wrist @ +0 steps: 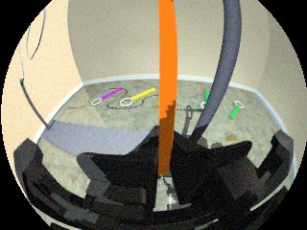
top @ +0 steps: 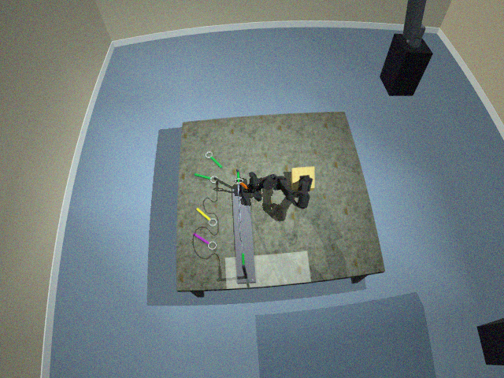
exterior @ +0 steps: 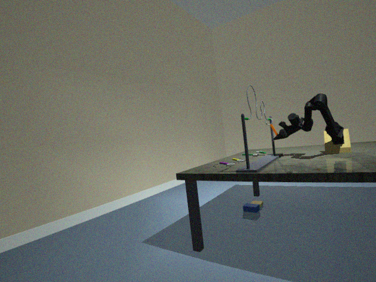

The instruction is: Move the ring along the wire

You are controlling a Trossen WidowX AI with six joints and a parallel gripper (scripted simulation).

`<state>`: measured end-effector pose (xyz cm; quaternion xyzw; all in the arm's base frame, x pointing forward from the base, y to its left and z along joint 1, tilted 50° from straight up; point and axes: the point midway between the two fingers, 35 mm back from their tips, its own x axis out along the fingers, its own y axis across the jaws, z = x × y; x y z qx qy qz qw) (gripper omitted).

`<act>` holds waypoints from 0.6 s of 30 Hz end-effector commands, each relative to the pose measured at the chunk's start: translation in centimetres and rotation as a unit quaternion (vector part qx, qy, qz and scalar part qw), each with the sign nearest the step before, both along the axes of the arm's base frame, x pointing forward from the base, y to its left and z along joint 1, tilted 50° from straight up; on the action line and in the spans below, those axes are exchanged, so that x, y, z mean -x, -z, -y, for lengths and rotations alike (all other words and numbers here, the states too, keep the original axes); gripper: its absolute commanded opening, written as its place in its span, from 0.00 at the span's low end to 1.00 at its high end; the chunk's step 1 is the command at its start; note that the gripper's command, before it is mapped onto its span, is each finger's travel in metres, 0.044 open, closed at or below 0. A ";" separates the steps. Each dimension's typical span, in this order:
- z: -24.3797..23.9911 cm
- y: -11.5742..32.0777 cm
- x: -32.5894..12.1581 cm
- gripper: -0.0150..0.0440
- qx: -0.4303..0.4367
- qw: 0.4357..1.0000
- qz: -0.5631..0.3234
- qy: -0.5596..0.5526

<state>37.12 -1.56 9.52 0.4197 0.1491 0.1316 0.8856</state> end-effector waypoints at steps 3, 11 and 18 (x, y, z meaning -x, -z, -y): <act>0.0 0.0 0.0 0.36 0.000 1.000 0.000 0.000; 0.6 -0.2 1.2 0.53 0.000 1.000 -0.001 0.000; 1.5 -0.6 3.7 0.53 -0.001 1.000 -0.003 0.001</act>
